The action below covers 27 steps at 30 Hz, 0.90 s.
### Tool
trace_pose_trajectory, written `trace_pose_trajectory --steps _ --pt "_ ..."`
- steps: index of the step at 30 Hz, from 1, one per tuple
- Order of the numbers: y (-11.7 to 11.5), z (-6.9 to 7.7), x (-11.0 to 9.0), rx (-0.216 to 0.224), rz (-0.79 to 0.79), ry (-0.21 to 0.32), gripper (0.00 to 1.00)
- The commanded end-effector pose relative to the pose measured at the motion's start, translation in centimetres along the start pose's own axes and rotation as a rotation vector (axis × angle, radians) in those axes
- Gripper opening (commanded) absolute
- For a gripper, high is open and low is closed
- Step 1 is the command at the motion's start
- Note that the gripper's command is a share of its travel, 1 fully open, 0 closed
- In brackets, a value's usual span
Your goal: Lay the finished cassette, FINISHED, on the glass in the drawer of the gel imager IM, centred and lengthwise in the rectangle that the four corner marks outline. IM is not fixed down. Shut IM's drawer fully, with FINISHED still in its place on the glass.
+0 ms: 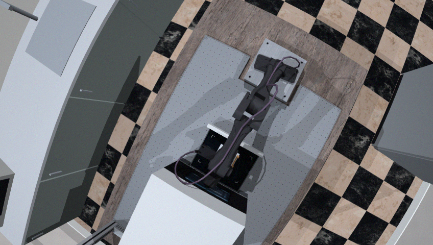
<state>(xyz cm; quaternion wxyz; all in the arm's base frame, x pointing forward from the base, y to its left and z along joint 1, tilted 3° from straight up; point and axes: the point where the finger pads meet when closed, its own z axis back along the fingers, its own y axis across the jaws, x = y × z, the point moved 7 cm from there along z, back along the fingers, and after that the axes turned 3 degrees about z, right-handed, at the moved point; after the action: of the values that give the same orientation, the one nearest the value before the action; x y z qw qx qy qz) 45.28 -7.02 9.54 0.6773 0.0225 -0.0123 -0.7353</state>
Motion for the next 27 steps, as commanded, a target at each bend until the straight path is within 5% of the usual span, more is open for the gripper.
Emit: trace_pose_trajectory --steps 1,27 --pt "0.0 0.2 -0.3 0.008 0.003 -0.013 0.0" --pt "0.2 -0.8 -0.3 0.01 0.003 -0.013 0.0"
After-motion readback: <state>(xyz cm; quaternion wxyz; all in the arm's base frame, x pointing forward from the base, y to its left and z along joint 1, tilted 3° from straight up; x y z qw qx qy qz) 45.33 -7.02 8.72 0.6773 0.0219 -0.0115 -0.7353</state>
